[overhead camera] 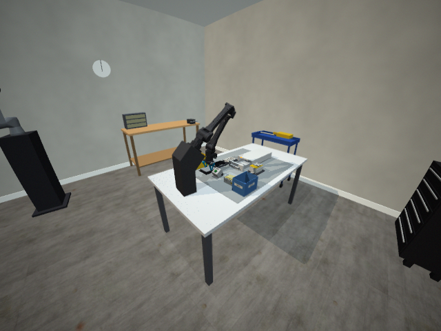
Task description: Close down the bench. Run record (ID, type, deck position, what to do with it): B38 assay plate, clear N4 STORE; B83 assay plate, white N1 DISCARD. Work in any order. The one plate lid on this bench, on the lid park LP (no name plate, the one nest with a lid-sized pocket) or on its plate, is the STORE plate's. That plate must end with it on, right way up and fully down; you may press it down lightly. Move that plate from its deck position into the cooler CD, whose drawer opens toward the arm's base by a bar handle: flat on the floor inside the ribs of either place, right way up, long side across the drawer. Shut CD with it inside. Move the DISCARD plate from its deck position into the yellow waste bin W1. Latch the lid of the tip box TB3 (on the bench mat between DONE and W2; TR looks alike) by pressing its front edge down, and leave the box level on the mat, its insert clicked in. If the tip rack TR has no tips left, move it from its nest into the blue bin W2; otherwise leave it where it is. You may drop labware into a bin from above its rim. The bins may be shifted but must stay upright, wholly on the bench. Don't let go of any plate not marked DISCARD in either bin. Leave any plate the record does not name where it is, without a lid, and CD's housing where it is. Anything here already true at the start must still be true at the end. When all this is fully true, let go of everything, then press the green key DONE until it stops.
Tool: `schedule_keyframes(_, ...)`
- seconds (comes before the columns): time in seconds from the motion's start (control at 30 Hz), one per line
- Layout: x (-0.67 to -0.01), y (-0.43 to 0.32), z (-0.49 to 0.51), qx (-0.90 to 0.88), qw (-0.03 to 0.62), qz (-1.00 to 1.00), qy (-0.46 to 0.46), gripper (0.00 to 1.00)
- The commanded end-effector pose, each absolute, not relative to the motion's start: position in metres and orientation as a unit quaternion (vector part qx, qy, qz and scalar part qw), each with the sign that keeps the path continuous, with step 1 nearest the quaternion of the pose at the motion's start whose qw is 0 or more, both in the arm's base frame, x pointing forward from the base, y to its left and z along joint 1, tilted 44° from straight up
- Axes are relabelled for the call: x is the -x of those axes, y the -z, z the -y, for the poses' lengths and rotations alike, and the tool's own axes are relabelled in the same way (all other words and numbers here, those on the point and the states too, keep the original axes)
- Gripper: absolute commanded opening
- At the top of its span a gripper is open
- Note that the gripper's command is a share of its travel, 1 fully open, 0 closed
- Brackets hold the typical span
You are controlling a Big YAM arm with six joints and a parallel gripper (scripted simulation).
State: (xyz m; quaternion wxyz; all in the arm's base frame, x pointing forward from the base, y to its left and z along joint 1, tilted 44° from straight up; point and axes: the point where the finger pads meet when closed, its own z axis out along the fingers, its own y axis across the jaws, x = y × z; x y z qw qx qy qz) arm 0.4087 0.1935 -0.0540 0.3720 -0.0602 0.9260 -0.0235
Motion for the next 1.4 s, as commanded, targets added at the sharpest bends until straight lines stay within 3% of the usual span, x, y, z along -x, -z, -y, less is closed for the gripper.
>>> schedule_keyframes(0.0,-0.399,0.05,-0.195,0.062,0.371,-0.926,0.021,0.0)
schedule_keyframes(1.37,-0.385,0.022,-0.189,0.049,0.376,-0.925,0.023,0.0)
